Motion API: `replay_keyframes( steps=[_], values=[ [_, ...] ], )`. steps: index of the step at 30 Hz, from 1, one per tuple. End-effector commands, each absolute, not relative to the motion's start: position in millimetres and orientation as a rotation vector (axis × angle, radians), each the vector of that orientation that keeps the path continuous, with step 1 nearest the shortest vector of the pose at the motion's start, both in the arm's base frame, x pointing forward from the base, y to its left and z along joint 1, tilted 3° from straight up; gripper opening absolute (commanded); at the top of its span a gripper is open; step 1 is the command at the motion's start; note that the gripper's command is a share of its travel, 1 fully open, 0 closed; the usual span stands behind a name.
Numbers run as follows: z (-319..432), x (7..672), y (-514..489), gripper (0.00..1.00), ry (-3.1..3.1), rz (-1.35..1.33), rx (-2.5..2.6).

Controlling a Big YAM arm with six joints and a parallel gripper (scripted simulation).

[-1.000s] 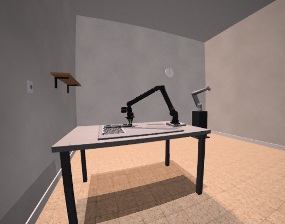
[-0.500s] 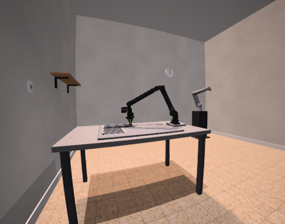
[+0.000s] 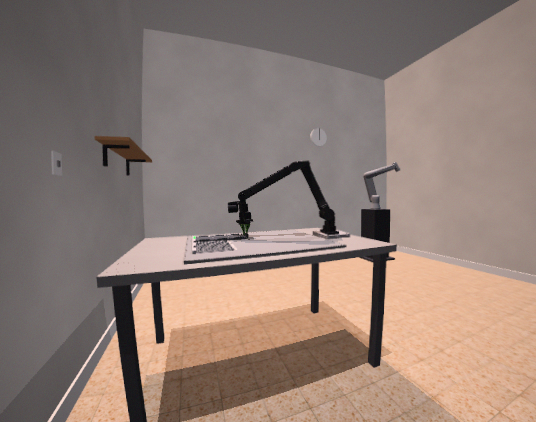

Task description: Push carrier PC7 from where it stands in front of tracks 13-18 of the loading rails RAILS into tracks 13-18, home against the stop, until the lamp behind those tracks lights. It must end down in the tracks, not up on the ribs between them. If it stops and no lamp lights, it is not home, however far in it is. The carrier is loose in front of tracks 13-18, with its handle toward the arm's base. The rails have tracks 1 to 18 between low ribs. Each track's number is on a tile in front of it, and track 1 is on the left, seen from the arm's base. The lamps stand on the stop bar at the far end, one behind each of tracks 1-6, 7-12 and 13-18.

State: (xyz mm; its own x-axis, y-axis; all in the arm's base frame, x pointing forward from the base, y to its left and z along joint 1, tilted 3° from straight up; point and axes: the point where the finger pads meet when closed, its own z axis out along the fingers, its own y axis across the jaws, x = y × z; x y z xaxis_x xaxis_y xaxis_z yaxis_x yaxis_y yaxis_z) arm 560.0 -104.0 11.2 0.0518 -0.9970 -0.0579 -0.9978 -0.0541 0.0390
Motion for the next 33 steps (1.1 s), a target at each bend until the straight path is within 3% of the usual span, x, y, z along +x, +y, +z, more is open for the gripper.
replay_keyframes(
  steps=[1, 20, 21, 33],
  values=[
    [27, 617, -98, 0.0, 2.096, -0.037, -2.229],
    [27, 617, -98, 0.0, 2.096, -0.037, -2.229],
    [27, 617, -98, 1.0, 2.096, -0.037, -2.229],
    [31, 605, -103, 1.0, 2.105, -0.02, -2.236]
  ],
)
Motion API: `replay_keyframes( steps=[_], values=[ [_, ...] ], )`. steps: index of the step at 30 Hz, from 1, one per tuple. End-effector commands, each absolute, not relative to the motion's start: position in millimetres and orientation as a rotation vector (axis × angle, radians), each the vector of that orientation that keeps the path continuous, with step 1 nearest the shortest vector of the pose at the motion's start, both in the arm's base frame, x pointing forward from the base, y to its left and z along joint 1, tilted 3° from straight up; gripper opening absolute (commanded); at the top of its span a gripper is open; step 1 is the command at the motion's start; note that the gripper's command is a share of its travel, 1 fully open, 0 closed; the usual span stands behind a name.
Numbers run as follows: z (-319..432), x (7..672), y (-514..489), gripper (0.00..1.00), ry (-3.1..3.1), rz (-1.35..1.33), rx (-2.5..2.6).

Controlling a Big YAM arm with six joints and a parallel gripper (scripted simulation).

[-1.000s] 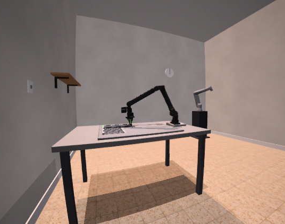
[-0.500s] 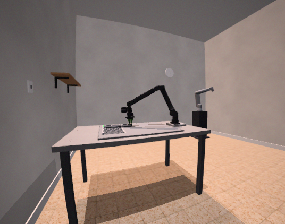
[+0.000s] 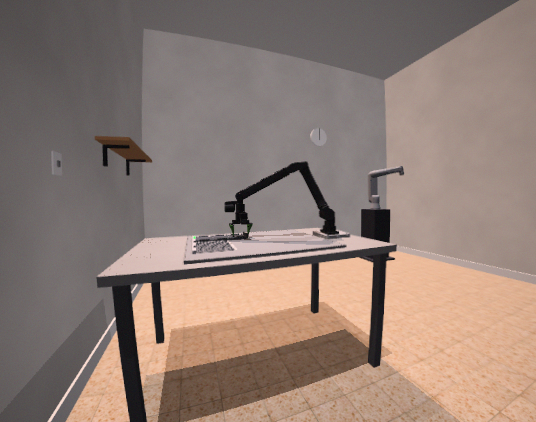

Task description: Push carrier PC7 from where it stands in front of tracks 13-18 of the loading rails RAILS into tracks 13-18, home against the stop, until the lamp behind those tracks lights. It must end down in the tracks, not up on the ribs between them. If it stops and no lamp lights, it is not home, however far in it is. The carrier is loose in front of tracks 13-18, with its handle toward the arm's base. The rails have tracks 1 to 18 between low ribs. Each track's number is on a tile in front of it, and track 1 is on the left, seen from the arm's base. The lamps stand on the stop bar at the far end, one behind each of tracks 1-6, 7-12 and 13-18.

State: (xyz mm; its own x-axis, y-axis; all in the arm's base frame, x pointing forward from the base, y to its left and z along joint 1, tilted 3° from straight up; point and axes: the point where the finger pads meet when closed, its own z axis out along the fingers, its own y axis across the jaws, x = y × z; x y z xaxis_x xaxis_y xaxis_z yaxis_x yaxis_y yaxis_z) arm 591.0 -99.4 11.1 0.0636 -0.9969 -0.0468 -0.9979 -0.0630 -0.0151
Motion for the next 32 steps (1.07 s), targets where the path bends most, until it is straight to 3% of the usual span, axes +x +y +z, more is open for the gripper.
replay_keyframes(
  steps=[1, 32],
  values=[
    [31, 605, -103, 1.0, 2.105, -0.02, -2.236],
    [52, 589, -108, 1.0, 2.112, 0.004, -2.242]
  ],
)
